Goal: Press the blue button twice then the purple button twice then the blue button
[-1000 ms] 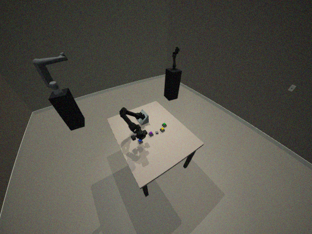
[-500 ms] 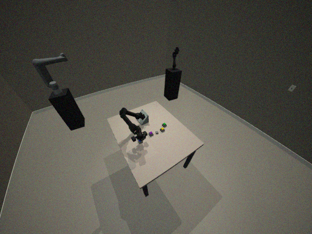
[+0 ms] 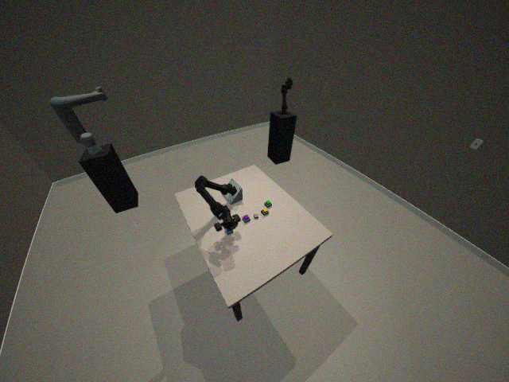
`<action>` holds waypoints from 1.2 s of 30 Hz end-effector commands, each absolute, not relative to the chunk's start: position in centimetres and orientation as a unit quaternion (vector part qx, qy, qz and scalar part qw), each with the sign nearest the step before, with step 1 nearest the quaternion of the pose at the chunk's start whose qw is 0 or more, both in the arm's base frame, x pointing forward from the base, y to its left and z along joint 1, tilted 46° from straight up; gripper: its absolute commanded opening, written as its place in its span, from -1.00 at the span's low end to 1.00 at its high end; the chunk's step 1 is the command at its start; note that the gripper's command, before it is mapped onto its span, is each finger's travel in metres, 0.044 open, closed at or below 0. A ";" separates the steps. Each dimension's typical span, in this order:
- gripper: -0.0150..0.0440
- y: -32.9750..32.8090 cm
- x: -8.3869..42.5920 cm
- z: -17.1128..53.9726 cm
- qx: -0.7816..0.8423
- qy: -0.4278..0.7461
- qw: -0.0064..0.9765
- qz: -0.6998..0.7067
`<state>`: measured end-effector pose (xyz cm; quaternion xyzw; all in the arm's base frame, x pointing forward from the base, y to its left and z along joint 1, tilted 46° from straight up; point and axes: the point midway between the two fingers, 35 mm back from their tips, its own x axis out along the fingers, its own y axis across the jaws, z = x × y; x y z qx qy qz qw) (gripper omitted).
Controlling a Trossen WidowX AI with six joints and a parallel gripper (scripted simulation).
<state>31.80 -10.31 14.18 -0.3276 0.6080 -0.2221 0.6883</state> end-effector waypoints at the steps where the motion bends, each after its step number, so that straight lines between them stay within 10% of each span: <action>1: -0.42 -10.3 31.7 13.9 -0.329 0.611 0.686 -0.219; 21: -0.42 -3.5 30.2 20.5 -0.327 0.613 0.686 -0.217; 36: -0.42 7.7 25.7 8.2 -0.325 0.615 0.686 -0.214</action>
